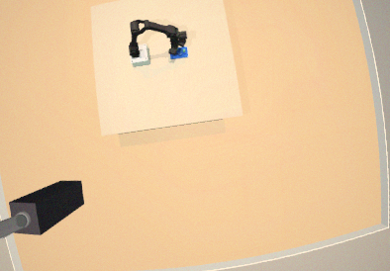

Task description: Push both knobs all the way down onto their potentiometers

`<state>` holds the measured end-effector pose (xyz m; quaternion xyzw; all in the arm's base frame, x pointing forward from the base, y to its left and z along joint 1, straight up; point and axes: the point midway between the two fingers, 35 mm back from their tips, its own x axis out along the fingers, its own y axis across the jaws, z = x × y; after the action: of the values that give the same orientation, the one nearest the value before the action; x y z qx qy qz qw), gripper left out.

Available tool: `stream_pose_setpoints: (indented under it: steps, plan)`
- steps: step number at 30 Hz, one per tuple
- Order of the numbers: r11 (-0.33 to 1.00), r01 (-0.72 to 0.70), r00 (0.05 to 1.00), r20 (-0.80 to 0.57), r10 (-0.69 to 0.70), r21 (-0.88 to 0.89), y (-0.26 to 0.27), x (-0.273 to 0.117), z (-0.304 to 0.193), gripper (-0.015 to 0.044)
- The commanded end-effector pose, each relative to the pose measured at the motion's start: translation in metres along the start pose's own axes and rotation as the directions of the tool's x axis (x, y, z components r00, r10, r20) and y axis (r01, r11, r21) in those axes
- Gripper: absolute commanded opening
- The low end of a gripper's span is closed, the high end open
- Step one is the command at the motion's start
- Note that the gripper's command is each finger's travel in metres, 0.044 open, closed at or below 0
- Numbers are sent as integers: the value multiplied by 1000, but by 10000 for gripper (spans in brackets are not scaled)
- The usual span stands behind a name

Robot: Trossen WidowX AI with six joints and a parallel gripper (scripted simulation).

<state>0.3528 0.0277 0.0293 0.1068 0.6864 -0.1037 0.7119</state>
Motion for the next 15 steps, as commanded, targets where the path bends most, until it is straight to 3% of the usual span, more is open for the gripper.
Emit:
stream_pose_setpoints:
  steps: [1, 15]
  plan:
    - [1000, 3, 1000, -1, -3, -5, -1, 2, -1, 0]
    - [1000, 3, 1000, -1, -3, -5, -1, 2, -1, 0]
